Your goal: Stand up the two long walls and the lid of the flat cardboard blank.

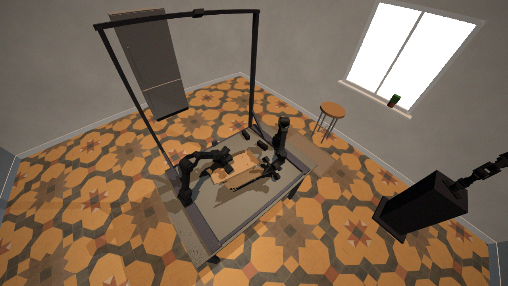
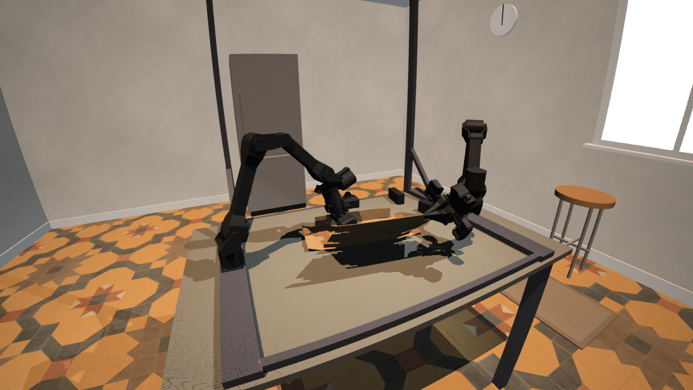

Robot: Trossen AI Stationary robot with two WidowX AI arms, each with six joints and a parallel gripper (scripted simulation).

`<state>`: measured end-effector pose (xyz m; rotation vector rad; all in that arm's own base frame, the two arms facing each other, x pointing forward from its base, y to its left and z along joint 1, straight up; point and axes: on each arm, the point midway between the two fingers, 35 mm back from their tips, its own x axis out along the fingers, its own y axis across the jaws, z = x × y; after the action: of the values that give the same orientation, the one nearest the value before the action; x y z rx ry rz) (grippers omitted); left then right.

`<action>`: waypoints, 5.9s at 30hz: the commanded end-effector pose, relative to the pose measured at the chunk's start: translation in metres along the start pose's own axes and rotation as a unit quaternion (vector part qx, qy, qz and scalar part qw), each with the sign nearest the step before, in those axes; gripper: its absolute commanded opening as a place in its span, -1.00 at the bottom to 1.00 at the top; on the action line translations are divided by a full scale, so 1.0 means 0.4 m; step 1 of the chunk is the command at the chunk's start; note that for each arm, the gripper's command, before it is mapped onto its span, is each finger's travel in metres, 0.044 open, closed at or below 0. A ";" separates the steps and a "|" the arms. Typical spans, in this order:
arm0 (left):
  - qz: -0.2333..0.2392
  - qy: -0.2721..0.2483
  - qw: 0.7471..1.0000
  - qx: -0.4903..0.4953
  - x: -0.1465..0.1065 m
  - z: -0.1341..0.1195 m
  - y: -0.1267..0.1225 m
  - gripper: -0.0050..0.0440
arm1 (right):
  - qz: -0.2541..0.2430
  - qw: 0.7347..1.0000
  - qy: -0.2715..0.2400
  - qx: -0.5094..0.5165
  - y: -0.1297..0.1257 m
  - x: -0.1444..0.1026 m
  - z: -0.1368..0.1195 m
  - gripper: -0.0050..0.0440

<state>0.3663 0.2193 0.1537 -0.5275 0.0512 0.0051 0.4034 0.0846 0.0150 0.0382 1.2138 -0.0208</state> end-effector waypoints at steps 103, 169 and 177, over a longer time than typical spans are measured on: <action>0.013 -0.050 0.953 0.299 -0.027 0.021 -0.371 -0.80 | -0.009 0.998 0.058 0.005 -0.013 0.062 -0.075 0.01; 0.028 -0.065 0.881 0.468 -0.177 -0.080 -0.530 0.34 | -0.007 0.998 0.061 0.007 -0.016 0.059 -0.074 0.01; 0.031 -0.073 0.879 0.470 -0.240 -0.099 -0.524 0.34 | -0.005 0.998 0.061 0.006 -0.008 0.060 -0.076 0.01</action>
<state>0.2901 0.0192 0.2329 0.4514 -0.0812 0.0709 0.4023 0.0827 0.0152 0.0519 1.2343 -0.0323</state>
